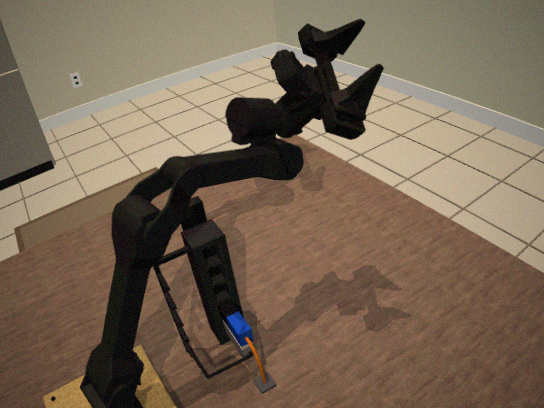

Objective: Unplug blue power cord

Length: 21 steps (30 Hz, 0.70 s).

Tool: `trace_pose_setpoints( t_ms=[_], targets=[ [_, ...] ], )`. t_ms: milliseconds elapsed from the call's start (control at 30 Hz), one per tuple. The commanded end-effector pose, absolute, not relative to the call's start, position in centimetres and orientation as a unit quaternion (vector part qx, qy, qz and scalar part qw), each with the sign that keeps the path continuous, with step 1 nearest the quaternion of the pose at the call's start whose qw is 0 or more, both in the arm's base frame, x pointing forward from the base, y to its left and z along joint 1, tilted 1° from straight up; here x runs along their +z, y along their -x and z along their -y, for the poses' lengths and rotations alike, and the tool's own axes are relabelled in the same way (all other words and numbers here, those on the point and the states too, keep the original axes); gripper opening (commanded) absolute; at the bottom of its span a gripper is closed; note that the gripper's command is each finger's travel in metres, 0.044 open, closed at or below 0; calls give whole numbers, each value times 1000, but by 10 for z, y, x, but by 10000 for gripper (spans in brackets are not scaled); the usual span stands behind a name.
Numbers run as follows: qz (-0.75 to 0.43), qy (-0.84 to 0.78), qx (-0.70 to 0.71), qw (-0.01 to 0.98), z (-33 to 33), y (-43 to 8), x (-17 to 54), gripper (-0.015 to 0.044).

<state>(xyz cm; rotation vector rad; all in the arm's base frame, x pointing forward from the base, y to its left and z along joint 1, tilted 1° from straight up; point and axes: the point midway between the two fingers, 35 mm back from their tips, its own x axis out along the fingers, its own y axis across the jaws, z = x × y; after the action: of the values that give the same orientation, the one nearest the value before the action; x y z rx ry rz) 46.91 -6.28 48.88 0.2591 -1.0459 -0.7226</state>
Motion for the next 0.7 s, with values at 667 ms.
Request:
trace_pose_setpoints(
  t_ms=[667],
  targets=[
    [61,-222,-243,942,109,-532,345,160]
  ],
)
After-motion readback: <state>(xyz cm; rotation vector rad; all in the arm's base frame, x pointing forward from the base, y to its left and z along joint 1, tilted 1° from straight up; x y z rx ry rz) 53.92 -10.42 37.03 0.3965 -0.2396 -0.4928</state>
